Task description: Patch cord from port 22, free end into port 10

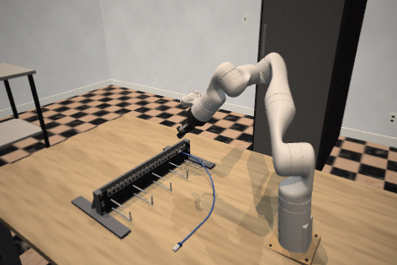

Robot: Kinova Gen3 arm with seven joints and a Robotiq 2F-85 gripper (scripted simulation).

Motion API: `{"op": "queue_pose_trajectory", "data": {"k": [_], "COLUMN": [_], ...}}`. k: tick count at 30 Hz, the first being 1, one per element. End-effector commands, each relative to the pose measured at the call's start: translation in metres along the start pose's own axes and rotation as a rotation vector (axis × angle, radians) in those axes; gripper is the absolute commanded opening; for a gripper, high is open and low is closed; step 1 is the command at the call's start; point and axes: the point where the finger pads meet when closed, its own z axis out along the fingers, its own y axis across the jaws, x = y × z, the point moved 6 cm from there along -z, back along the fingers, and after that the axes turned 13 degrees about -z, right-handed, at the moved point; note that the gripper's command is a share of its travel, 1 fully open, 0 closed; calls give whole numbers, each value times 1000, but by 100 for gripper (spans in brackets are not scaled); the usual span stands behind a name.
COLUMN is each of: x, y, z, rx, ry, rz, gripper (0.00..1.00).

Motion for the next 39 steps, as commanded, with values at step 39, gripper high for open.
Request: {"op": "queue_pose_trajectory", "data": {"k": [39], "x": [2], "y": [-10], "z": [-4], "rx": [9], "ry": [-5], "rz": [-54], "gripper": [0]}}
